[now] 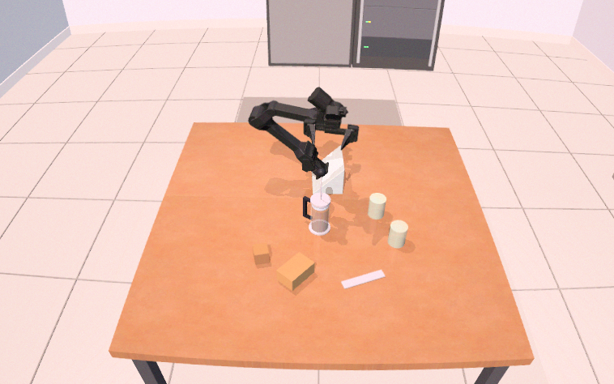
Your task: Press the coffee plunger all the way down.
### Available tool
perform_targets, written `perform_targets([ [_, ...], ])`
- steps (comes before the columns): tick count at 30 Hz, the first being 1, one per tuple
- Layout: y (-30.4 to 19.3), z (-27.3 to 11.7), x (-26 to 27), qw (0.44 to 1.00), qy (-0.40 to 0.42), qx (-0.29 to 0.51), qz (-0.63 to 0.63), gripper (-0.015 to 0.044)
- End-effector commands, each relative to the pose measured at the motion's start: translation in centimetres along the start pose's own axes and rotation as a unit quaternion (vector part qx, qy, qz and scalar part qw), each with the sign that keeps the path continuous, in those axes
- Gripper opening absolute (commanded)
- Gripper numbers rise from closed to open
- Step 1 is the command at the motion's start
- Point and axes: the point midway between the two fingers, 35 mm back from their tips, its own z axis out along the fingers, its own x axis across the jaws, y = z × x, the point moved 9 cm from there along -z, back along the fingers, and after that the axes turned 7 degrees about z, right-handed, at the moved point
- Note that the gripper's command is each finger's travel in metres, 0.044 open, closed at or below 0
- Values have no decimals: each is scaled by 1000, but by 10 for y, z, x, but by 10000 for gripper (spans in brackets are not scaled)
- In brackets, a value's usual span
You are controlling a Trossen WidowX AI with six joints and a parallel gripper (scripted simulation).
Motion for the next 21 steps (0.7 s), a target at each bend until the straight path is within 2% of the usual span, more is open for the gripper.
perform_targets([
  [1, 1, 4, 10, 1000, 19, 0, 1, 440],
  [11, -12, 11, 11, 996, 64, 64, 9, 440],
  [16, -11, 13, 1, 989, 66, 103, 78, 440],
  [21, -16, 13, -12, 986, 56, 138, 75, 440],
])
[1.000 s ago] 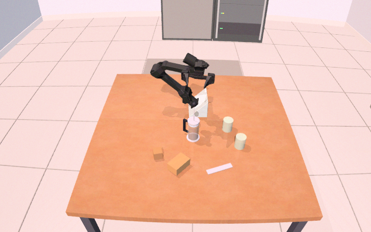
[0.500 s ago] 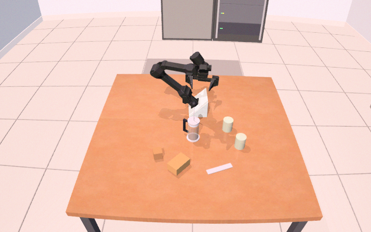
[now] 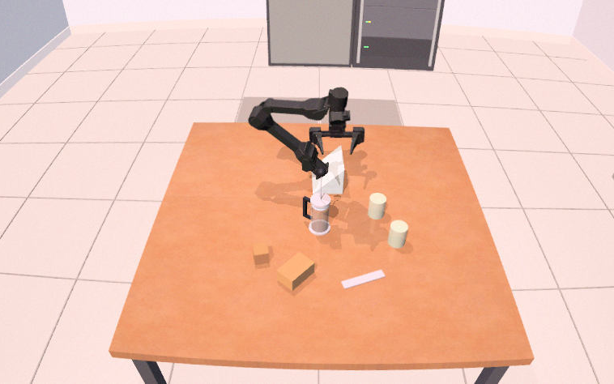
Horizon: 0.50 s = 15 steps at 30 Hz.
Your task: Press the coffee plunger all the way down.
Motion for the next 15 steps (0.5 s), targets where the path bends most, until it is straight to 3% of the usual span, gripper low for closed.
perform_targets([
  [1, -6, 2, -31, 995, -10, 93, 44, 440],
  [6, -14, -1, -47, 992, -26, 119, -24, 440],
  [15, -14, -1, -48, 992, -27, 120, -28, 440],
])
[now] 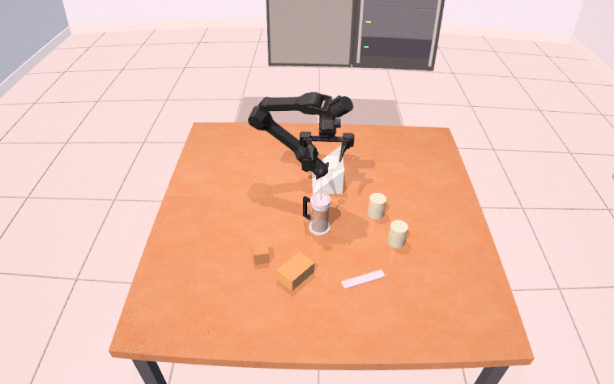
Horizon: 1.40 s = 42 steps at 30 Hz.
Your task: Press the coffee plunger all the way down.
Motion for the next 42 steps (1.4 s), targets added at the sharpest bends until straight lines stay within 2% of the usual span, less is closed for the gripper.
perform_targets([
  [1, 0, 1, -12, 1000, -12, 23, 0, 440],
  [33, -1, 41, -13, 1000, -13, 22, 1, 440],
  [42, -1, 41, -13, 1000, -13, 22, 1, 204],
])
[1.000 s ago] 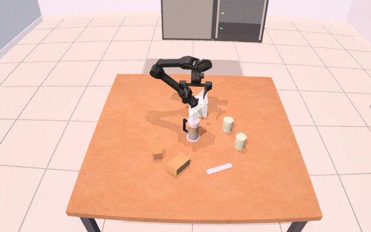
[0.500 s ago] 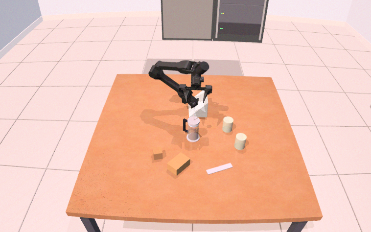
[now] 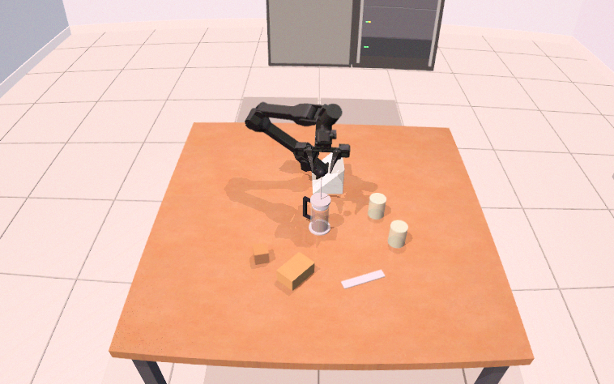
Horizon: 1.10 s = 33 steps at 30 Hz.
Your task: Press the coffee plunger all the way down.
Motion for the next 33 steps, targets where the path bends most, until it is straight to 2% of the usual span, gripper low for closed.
perform_targets([
  [1, -2, 1, 0, 1000, 1, 2, -3, 177],
  [3, -2, 1, 0, 1000, 1, 2, -3, 125],
  [33, -25, 19, 0, 1000, 2, 6, -2, 124],
])
